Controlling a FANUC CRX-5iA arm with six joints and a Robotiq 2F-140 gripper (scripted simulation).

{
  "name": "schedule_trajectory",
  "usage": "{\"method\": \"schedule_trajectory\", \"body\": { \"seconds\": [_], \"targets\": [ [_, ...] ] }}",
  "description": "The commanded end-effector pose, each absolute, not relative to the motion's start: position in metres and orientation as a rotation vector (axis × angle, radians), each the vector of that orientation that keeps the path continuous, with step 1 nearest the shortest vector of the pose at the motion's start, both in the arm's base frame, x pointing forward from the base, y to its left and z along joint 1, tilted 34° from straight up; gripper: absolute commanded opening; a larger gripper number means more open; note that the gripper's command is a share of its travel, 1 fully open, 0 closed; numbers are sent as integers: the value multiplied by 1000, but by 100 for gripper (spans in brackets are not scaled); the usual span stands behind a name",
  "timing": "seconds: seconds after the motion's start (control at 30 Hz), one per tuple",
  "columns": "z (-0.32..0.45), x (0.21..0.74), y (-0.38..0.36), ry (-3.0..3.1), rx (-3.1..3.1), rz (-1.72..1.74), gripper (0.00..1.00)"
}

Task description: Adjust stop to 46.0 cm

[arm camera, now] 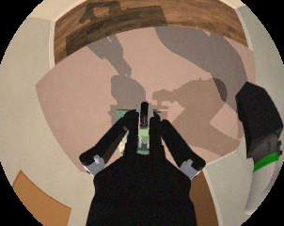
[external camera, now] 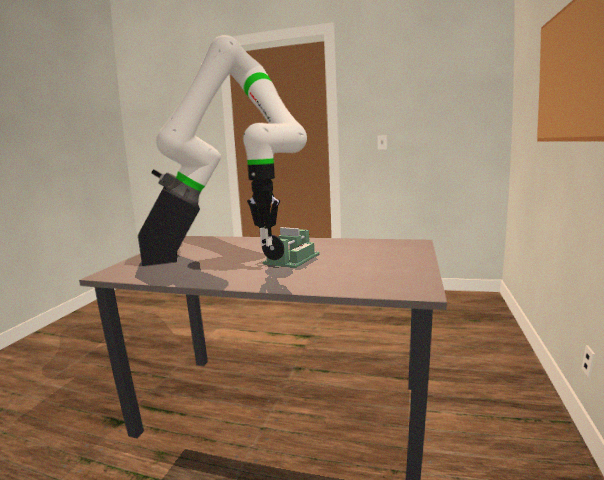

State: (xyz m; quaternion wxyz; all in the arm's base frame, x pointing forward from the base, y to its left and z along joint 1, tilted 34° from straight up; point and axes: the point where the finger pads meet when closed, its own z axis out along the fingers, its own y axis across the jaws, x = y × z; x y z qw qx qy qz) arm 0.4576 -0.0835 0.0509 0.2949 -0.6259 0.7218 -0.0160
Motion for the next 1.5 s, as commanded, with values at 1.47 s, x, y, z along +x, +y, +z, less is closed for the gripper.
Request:
{"method": "schedule_trajectory", "body": {
  "seconds": [1.47],
  "targets": [
    [-9, 481, -58, 1921, -1666, -43, 4]
  ]
}}
